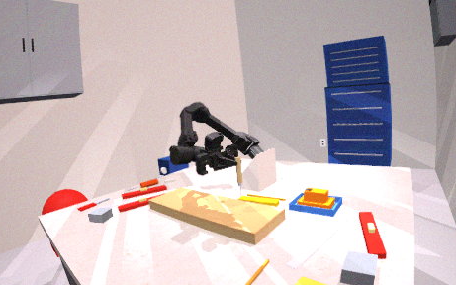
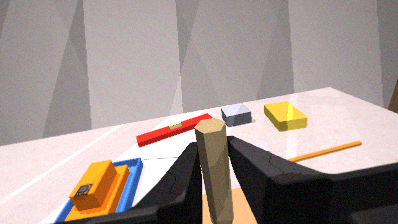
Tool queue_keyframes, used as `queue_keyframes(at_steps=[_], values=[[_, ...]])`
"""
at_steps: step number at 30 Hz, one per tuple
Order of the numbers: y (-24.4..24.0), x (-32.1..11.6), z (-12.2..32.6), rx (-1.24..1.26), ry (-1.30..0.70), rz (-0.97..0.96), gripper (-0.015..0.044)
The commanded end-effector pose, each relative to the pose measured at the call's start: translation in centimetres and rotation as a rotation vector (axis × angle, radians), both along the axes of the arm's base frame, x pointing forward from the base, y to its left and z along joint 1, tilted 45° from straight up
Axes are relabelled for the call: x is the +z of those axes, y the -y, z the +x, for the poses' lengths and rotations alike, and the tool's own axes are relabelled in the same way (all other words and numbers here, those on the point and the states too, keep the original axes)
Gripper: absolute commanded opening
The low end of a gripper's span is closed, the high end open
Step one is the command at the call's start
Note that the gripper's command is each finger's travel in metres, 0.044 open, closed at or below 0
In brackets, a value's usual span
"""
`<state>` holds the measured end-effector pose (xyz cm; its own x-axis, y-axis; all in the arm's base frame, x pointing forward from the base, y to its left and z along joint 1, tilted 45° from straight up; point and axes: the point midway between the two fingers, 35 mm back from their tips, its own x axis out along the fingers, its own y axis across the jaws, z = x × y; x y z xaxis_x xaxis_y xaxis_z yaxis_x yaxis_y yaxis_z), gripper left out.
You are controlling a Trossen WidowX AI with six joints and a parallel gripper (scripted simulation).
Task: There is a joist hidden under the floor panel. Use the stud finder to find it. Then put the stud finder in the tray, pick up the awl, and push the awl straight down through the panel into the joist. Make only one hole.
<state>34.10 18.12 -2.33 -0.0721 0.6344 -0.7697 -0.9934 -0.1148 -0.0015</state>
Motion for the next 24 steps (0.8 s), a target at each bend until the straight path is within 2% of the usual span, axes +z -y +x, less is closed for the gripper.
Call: queue_keyframes(at_steps=[1, 24], values=[[-0.2, 0.1, 0.1, 0.011, 0.008, 0.015, 0.0], [1.6, -1.8, 0.4, 0.011, 0.008, 0.013, 0.0]])
